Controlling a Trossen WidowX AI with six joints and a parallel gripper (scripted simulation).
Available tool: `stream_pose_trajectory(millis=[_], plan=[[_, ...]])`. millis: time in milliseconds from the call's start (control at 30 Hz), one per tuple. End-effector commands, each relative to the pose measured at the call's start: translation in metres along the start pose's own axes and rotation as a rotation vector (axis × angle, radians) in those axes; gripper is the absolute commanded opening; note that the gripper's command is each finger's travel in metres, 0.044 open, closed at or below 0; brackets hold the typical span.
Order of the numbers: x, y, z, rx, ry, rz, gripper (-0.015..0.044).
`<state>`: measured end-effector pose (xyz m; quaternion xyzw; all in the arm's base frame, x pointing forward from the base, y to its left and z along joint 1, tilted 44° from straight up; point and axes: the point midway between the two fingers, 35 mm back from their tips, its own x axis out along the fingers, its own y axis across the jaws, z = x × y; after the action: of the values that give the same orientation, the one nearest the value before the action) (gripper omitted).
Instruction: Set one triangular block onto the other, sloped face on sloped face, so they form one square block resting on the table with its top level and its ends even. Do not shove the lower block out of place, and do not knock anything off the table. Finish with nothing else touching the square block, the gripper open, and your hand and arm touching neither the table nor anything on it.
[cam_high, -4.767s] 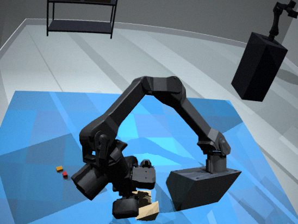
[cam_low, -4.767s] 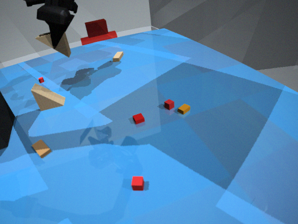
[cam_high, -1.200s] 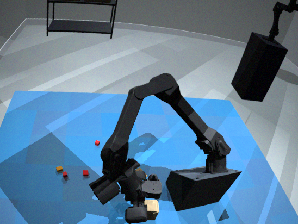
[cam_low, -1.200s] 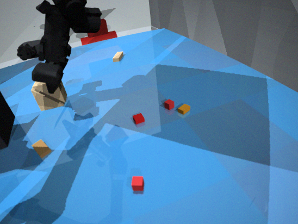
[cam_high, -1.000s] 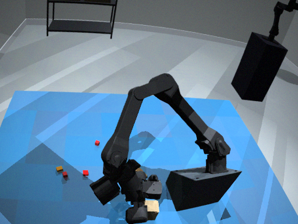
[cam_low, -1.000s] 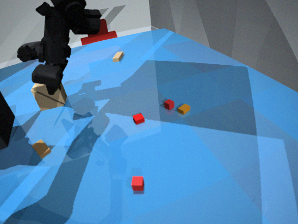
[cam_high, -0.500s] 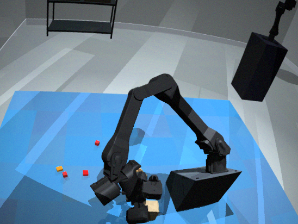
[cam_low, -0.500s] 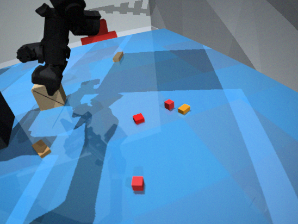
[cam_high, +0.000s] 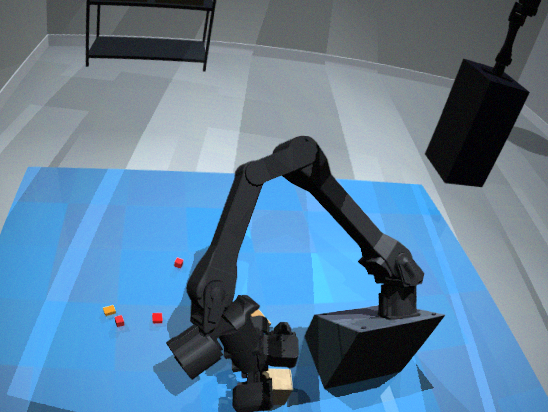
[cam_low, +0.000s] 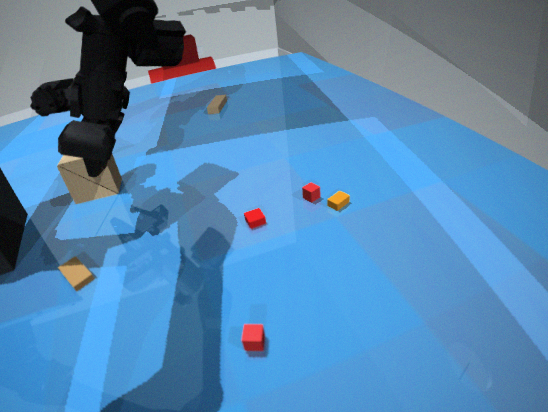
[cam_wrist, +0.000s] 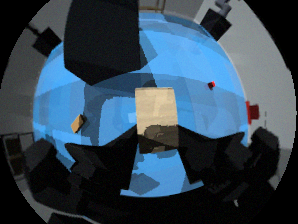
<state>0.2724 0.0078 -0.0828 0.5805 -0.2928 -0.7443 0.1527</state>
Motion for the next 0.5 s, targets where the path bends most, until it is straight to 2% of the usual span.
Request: stream_pose_trajectory(millis=[0, 467], plan=[[0.0016, -0.0001, 0.0001, -0.004, -0.001, 0.003, 0.0000], [0.0029, 0.0000, 0.0001, -0.004, -0.001, 0.001, 0.0000]])
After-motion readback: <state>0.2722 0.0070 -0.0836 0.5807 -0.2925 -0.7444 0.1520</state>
